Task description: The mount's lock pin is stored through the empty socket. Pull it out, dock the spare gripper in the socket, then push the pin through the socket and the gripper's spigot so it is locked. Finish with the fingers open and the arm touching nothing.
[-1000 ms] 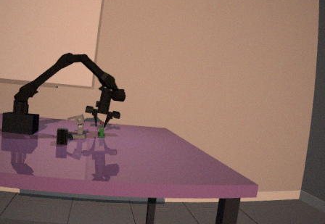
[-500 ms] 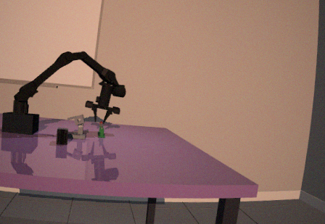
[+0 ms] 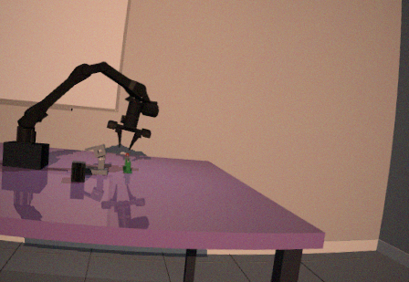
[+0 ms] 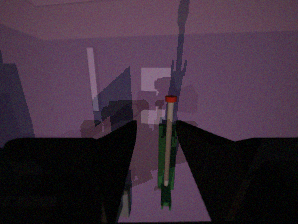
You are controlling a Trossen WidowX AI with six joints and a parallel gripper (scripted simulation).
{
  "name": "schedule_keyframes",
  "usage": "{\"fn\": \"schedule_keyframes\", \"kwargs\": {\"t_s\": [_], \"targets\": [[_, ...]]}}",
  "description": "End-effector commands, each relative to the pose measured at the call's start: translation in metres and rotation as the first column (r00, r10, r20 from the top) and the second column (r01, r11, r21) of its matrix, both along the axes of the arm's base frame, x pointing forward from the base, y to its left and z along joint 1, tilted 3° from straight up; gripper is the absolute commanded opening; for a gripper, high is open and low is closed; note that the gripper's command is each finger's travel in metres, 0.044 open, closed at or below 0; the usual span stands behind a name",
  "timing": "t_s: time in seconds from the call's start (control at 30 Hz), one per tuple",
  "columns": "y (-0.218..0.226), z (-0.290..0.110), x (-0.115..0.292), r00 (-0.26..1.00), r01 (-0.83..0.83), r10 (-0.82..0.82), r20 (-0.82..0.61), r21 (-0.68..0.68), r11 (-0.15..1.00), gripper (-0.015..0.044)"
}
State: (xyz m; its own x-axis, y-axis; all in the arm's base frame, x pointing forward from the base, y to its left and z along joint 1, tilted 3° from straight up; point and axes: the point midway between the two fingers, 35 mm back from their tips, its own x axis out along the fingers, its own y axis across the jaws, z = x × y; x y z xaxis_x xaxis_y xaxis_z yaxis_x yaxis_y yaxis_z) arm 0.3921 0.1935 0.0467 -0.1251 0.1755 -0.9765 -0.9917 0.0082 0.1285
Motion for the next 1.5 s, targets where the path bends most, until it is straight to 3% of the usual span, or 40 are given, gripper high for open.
{"fn": "schedule_keyframes", "kwargs": {"t_s": [0.0,0.1,0.27,0.47,0.67,0.9,1.47], "targets": [[-0.001,0.011,0.0,1.0,0.0,0.0,0.001,0.0,1.0,0.02],[-0.001,0.016,-0.001,1.0,0.0,0.0,-0.003,-0.001,1.0,0.02],[-0.001,0.007,-0.001,1.0,0.001,-0.001,-0.005,-0.002,1.0,0.0331],[-0.057,0.059,0.008,0.991,0.005,-0.001,0.131,-0.024,1.0,0.018],[-0.065,0.065,0.008,0.988,0.006,-0.001,0.151,-0.03,1.0,0.018],[-0.061,0.0,0.01,0.989,0.006,-0.002,0.151,-0.029,1.0,0.018],[-0.059,-0.023,0.011,0.989,0.006,-0.002,0.151,-0.029,1.0,0.018]]}}
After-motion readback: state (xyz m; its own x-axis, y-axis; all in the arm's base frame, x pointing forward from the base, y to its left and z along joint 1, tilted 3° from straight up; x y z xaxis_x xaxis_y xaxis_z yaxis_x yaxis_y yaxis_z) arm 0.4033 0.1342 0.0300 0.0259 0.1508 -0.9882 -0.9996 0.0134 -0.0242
